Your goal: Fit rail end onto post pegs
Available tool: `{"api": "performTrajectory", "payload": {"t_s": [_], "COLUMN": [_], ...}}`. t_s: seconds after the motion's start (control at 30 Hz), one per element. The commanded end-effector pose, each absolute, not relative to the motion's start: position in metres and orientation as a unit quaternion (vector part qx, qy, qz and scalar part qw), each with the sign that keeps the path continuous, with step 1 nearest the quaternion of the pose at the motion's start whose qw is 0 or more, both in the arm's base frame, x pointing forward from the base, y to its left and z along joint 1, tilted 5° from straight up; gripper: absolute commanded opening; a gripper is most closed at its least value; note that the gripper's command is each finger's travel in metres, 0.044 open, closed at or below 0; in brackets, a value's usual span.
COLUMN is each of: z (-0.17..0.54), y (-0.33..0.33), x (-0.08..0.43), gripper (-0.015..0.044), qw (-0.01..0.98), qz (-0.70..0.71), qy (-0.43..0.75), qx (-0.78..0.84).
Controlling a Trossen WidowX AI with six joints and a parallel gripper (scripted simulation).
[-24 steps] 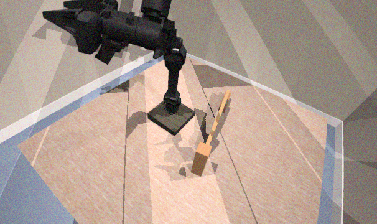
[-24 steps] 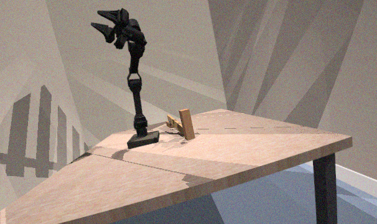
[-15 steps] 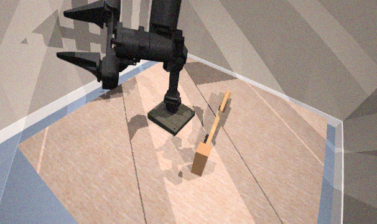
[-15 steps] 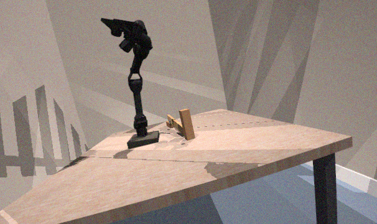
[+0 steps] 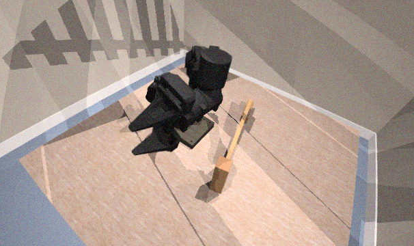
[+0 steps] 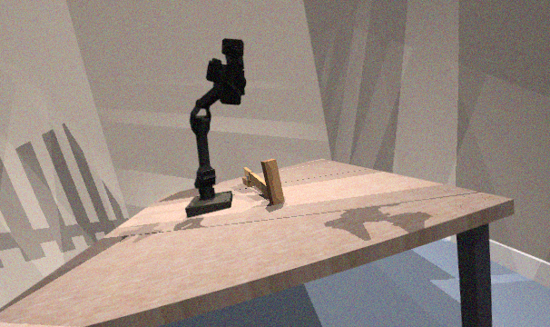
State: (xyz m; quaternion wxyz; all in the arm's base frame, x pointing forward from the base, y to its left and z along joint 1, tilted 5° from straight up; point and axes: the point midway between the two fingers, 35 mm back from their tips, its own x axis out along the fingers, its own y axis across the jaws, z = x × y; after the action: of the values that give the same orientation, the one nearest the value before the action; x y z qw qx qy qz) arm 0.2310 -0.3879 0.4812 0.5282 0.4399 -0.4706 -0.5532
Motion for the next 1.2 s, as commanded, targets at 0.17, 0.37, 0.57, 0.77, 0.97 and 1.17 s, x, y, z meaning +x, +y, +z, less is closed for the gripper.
{"api": "performTrajectory", "payload": {"t_s": [0.17, 0.37, 0.57, 0.77, 0.97, 1.17], "z": [0.391, 0.341, 0.292, 0.25, 0.212, 0.179], "y": [-0.337, -0.296, -0.246, -0.19, -0.141, -0.113], "x": [0.321, 0.356, 0.376, 0.379, 0.37, 0.352], "gripper": [0.044, 0.044, 0.044, 0.044, 0.044, 0.044], "qw": [0.753, 0.824, 0.854, 0.838, 0.791, 0.713], "qz": [-0.604, -0.532, -0.393, -0.203, -0.071, 0.098], "qy": [-0.05, 0.157, 0.336, 0.455, 0.515, 0.543], "qx": [0.257, 0.113, -0.055, -0.225, -0.322, -0.432]}}
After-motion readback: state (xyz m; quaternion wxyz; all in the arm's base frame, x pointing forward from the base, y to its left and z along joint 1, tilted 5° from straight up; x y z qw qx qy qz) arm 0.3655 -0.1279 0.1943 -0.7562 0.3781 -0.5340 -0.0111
